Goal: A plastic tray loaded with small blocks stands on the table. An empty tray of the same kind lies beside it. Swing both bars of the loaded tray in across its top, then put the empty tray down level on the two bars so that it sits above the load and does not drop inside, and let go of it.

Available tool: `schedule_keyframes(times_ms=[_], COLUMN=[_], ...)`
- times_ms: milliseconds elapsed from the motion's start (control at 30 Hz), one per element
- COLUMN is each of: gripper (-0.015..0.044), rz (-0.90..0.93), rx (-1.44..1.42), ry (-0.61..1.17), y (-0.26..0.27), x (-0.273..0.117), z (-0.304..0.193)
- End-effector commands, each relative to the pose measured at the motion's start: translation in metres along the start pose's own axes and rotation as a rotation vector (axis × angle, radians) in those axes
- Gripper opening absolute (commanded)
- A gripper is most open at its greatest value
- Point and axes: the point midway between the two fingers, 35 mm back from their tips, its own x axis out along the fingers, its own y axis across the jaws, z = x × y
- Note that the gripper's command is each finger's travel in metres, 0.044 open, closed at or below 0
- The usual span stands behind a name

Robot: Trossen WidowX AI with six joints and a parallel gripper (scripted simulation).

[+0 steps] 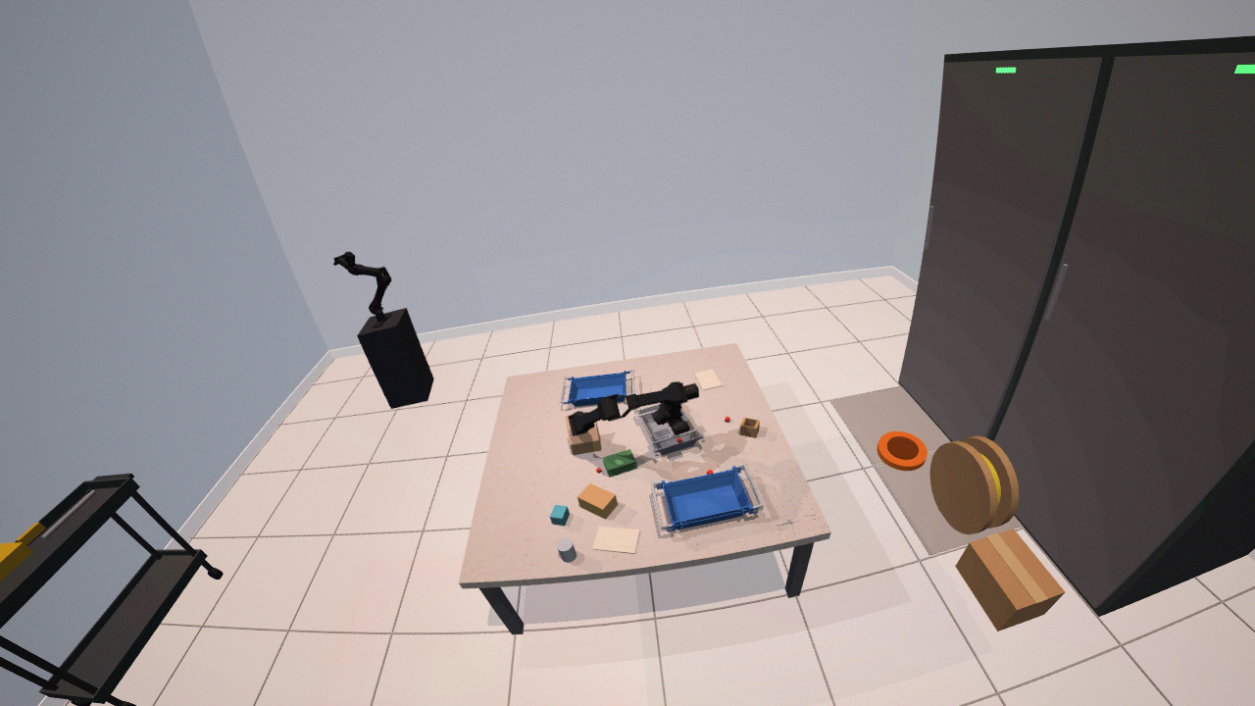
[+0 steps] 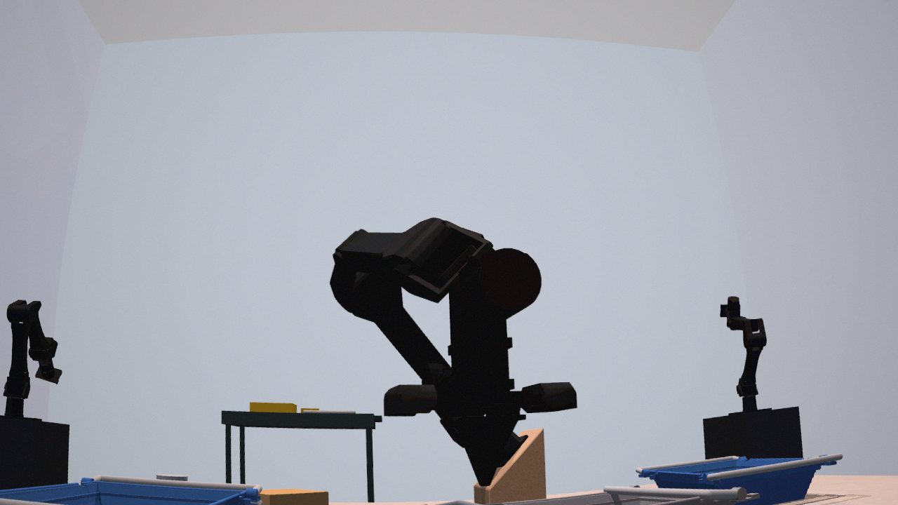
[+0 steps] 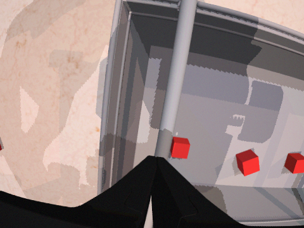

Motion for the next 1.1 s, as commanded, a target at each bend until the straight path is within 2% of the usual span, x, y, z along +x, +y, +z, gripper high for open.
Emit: schedule_keyframes(times_ms=[0, 367, 600, 733, 767, 933, 1067], gripper=[0.0, 0.0, 0.0184, 0.0289, 0.0315, 0.044, 0.044], rz=[0.0, 0.0, -0.001, -0.018, -0.008, -0.059, -0.087], rx=[0.0, 0.0, 0.0, -0.004, -0.026, -0.4, -0.715], ry=[0.0, 0.0, 0.003, 0.037, 0.0, 0.049, 0.088], y=[0.0, 0.0, 0.0, 0.002, -0.003, -0.081, -0.144], x=[0.0, 0.0, -0.002, -0.034, -0.009, -0.025, -0.037], z=[0.0, 0.0, 0.0, 0.001, 0.001, -0.008, -0.003])
